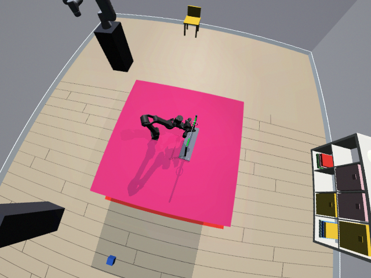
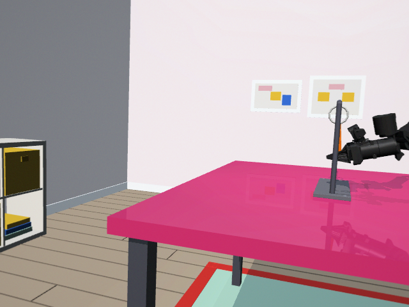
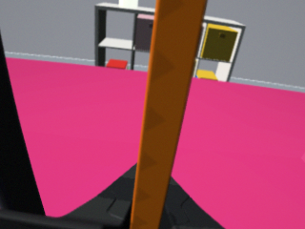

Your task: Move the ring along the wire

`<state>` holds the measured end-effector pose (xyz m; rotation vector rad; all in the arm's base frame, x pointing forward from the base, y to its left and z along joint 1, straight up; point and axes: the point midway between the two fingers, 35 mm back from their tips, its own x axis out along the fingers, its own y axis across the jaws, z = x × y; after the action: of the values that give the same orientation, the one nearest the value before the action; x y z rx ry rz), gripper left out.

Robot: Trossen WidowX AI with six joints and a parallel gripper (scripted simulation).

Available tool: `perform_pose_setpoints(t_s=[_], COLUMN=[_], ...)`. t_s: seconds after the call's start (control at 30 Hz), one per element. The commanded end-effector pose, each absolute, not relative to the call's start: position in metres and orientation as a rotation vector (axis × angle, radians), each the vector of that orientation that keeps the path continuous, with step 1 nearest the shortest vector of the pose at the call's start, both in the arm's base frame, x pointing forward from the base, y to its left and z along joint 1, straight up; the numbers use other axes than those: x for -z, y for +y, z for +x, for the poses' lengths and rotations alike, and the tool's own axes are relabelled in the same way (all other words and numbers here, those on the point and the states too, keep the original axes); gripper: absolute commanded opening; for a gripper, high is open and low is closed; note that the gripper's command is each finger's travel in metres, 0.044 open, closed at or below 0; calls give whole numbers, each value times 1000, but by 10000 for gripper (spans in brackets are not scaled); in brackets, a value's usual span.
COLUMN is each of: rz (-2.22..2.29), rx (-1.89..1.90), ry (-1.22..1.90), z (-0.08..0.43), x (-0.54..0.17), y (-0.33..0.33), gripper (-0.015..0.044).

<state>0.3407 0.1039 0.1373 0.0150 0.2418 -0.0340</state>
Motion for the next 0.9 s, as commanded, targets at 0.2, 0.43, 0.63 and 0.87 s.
perform_pose_setpoints(t_s=[0.2,0.43,0.63,0.87], rz=[16,18,19,19], rx=[34,36,37,37], ry=[243,245,246,246], z=[334,316,301,292], x=[-139,-144,-147,-149], y=[105,106,106,105], gripper=[160,160,160,160])
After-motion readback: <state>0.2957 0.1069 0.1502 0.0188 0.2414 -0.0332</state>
